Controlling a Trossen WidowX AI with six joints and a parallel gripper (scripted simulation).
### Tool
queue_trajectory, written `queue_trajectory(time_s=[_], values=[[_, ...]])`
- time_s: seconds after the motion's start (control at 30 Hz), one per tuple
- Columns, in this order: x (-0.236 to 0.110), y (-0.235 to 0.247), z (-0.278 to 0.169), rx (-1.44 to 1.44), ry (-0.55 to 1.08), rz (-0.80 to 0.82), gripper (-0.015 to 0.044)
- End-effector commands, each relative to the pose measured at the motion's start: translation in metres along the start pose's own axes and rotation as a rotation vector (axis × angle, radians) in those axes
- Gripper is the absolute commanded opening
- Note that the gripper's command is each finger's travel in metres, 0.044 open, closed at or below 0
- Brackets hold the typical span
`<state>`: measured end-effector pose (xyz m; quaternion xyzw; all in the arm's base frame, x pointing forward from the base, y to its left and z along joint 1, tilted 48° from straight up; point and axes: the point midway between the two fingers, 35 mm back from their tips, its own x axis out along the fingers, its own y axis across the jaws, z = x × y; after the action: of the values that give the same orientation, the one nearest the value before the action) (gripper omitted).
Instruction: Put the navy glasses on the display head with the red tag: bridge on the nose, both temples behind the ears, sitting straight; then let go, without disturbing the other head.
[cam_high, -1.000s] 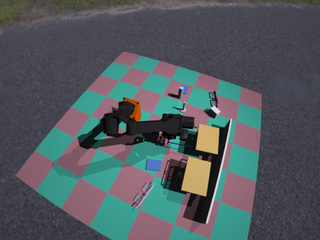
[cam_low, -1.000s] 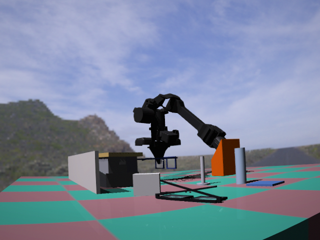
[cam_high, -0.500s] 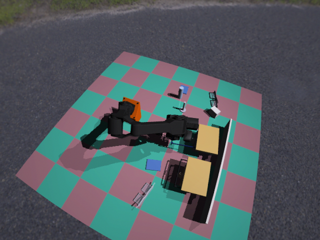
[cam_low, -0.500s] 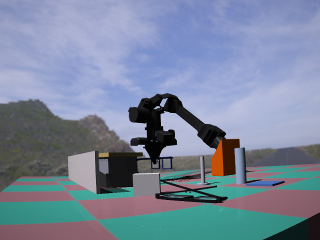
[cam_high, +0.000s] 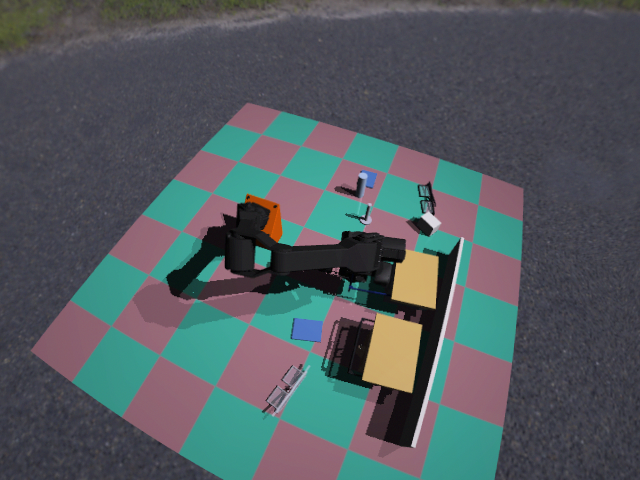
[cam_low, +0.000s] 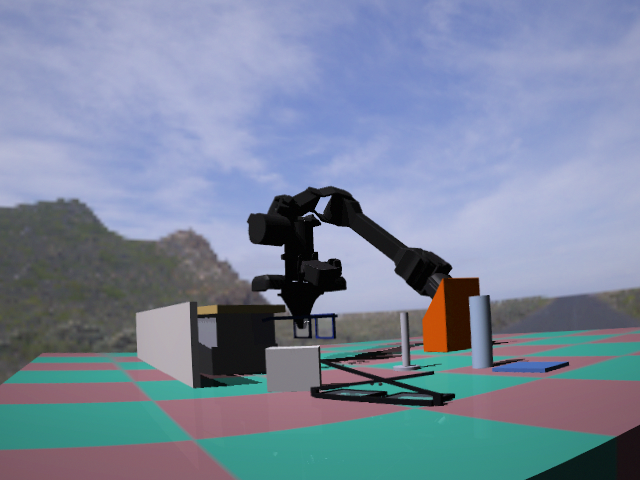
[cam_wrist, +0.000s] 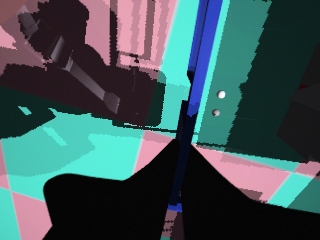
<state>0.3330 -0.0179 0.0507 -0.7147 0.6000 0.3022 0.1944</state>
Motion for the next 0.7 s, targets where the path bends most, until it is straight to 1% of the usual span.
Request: queue_trajectory(time_s=[0.0, 0.67], values=[[0.0, -0.007, -0.001, -0.004, 0.001, 0.0, 0.0], [-0.001, -0.033, -0.001, -0.003, 0.001, -0.001, 0.0]])
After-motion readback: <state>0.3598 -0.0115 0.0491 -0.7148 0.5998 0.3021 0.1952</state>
